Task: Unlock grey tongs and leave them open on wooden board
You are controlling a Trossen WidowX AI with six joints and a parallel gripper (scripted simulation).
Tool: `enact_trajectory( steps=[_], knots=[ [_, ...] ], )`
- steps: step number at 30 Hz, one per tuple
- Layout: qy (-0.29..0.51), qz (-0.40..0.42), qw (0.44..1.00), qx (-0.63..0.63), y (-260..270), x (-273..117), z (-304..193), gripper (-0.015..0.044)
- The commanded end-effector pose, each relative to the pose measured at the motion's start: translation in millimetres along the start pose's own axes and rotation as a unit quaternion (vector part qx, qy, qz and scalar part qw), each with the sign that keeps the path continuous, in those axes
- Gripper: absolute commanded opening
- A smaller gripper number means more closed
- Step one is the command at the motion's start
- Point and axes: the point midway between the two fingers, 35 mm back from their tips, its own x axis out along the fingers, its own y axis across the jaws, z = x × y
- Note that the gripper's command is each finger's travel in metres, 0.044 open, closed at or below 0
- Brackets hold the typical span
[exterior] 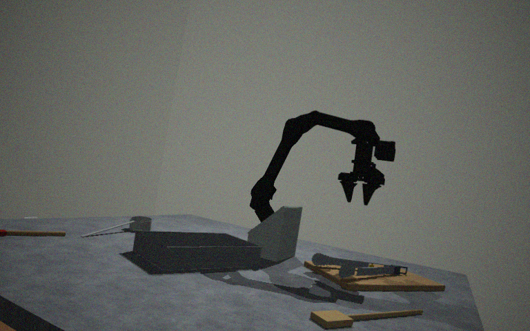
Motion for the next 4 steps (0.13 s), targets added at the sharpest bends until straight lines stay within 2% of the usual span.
enact_trajectory(
  steps=[1, 4],
  knots=[
    [0.003, -0.001, 1.000, -0.002, -0.5, 0.3, -0.8, 0.0440],
    [0.003, -0.001, 1.000, -0.002, -0.5, 0.3, -0.8, 0.0440]
  ],
)
